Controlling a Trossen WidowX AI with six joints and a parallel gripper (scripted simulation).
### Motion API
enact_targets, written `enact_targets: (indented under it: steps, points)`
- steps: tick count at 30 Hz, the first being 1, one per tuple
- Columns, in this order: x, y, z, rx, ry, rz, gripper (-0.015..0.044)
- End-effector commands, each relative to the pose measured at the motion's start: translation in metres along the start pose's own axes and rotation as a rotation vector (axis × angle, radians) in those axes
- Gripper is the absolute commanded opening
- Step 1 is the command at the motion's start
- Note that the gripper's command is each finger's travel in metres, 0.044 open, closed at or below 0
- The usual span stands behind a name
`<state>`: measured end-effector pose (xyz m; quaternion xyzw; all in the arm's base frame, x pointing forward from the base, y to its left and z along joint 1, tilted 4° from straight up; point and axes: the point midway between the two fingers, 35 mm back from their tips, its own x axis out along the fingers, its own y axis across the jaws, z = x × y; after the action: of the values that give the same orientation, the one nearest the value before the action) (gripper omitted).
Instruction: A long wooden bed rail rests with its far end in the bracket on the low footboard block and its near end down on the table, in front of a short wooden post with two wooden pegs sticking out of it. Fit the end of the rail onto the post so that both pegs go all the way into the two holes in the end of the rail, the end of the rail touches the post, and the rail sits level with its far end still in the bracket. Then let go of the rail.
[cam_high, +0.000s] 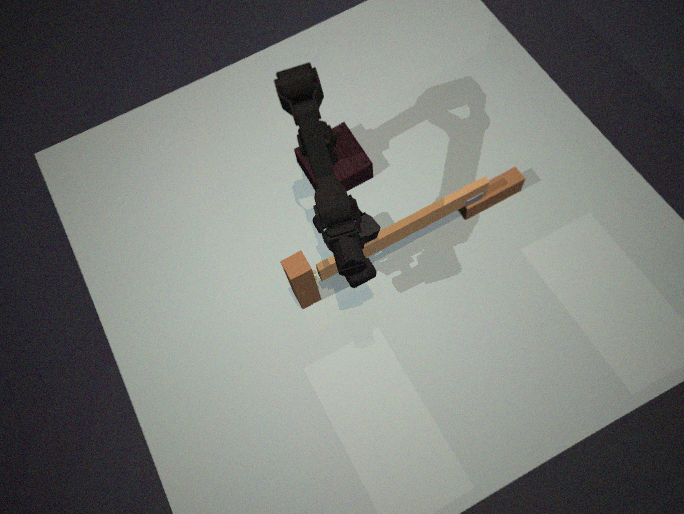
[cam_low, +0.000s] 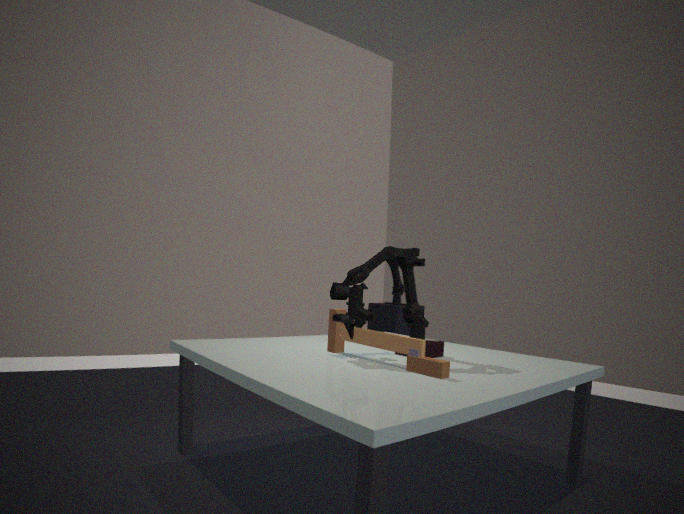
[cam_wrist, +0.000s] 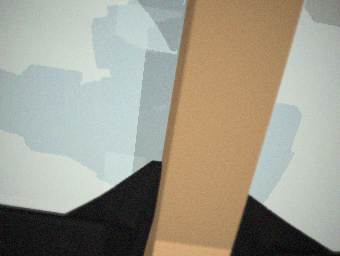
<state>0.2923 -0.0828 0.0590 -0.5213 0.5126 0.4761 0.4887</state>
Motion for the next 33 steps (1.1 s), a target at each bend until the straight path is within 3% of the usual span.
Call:
enact_targets:
  steps: [1,33]
  points:
    - [-0.001,-0.001,-0.002,-0.003,0.003,-0.003,0.0]
    - [-0.001,-0.001,-0.012,-0.003,0.004,-0.003,0.0]
